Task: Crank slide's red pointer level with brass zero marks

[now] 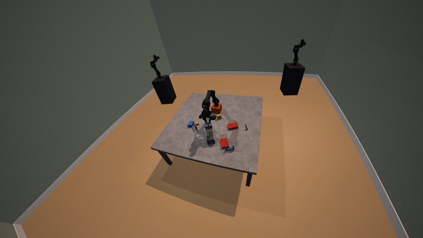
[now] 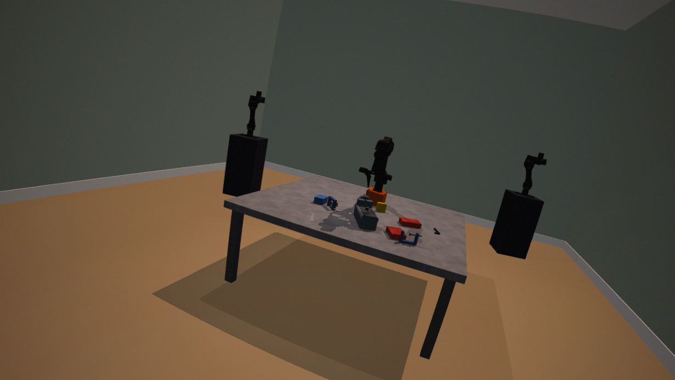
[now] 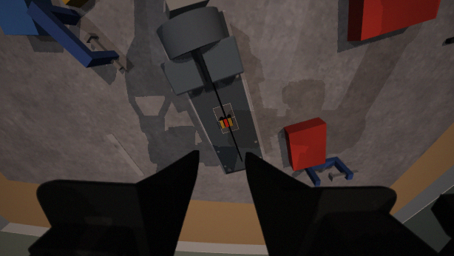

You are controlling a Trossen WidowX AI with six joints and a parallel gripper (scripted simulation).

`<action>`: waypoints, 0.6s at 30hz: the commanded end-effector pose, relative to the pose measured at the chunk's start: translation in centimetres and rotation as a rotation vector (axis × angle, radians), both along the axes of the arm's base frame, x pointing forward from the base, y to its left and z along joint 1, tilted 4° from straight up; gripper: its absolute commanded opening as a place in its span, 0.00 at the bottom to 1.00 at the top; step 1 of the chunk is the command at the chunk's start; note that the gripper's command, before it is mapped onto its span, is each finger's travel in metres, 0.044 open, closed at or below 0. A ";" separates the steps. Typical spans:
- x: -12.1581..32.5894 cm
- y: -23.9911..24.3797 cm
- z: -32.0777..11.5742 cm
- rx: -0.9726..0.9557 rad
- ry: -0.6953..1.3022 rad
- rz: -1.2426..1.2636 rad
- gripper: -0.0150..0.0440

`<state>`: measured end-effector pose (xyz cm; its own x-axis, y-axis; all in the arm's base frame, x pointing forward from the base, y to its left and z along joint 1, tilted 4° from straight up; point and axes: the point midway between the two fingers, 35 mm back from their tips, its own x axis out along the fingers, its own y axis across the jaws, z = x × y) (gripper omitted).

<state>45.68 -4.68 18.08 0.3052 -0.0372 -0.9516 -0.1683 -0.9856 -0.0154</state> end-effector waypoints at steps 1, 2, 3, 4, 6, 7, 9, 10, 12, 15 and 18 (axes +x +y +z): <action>0.0 0.0 0.0 -0.005 0.002 0.005 0.42; 0.0 0.0 0.0 -0.005 0.002 0.005 0.38; 0.0 0.0 0.0 -0.005 0.002 0.005 0.33; 0.0 0.0 0.0 -0.005 0.002 0.005 0.29; 0.0 0.0 0.0 -0.005 0.002 0.005 0.25; 0.0 0.0 0.0 -0.005 0.002 0.005 0.25; 0.0 0.0 0.0 -0.005 0.002 0.005 0.25; 0.0 0.0 0.0 -0.005 0.002 0.005 0.25; 0.0 0.0 0.0 -0.005 0.002 0.005 0.25; 0.0 0.0 0.0 -0.001 0.000 -0.001 0.25; 0.0 0.0 0.0 -0.001 0.000 -0.001 0.25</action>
<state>45.67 -4.70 18.08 0.3050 -0.0385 -0.9516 -0.1689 -0.9855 -0.0143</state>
